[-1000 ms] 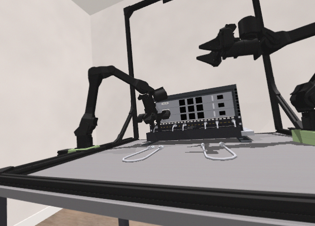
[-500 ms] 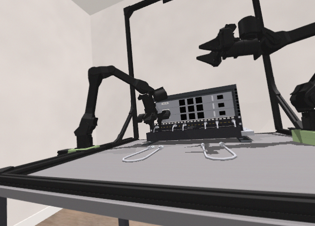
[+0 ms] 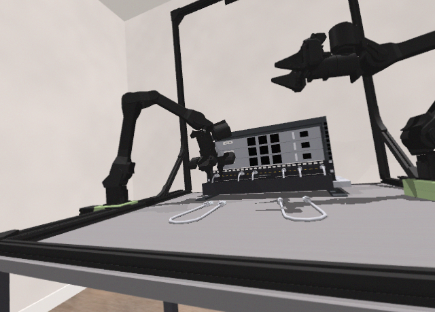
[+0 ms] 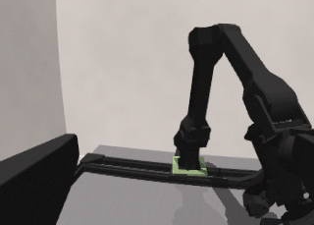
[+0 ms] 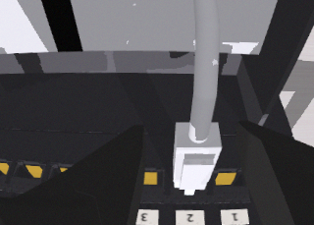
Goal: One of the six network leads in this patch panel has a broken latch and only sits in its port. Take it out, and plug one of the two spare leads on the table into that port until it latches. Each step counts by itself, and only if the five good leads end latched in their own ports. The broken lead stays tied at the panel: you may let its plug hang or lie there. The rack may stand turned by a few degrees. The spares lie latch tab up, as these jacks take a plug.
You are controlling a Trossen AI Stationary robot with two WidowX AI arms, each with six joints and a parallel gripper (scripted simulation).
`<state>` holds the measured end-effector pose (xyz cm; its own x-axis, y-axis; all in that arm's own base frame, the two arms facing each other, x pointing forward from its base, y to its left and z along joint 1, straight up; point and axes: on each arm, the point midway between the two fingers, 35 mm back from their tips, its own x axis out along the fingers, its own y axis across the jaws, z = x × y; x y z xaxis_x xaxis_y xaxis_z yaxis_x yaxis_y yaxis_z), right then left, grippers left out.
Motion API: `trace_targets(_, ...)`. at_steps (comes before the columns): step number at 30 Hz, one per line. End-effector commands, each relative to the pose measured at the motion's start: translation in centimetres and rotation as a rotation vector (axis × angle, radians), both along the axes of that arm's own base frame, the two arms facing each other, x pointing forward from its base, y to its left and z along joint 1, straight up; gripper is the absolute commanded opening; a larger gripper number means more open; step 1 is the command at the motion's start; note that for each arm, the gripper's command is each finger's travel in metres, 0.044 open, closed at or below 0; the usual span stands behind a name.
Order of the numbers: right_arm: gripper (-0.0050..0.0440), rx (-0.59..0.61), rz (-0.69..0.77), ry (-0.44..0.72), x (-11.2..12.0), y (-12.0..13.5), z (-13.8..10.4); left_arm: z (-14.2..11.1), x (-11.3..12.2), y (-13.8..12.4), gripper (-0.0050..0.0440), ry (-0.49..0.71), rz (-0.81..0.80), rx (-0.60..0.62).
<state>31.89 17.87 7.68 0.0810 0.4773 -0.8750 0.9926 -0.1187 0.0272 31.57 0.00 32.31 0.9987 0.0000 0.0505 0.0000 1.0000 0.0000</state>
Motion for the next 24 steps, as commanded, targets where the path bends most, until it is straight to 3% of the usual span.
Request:
trace_targets(1, 0.0176, 0.0, 0.0, 0.0, 0.0, 0.0, 0.0, 0.0, 0.0, 0.0, 0.044, 0.0, 0.0, 0.0)
trace_targets(2, 0.0176, 0.0, 0.0, 0.0, 0.0, 0.0, 0.0, 0.0, 0.0, 0.0, 0.044, 0.0, 0.0, 0.0)
trace_targets(3, 0.0176, 0.0, 0.0, 0.0, -0.4, -2.5, 5.4, 0.0, 0.0, 0.0, 0.044, 0.0, 0.0, 0.0)
trace_targets(19, 0.0176, 0.0, 0.0, 0.0, -0.4, -2.5, 5.4, 0.0, 0.0, 0.0, 0.044, 0.0, 0.0, 0.0)
trace_targets(20, 0.0176, -0.004, -0.003, 0.004, -1.6, -8.5, 5.2, 0.0, 0.0, 0.0, 0.044, 0.0, 0.0, 0.0)
trace_targets(24, 0.0176, -0.004, -0.003, 0.004, -1.6, -8.5, 5.2, 0.0, 0.0, 0.0, 0.044, 0.0, 0.0, 0.0)
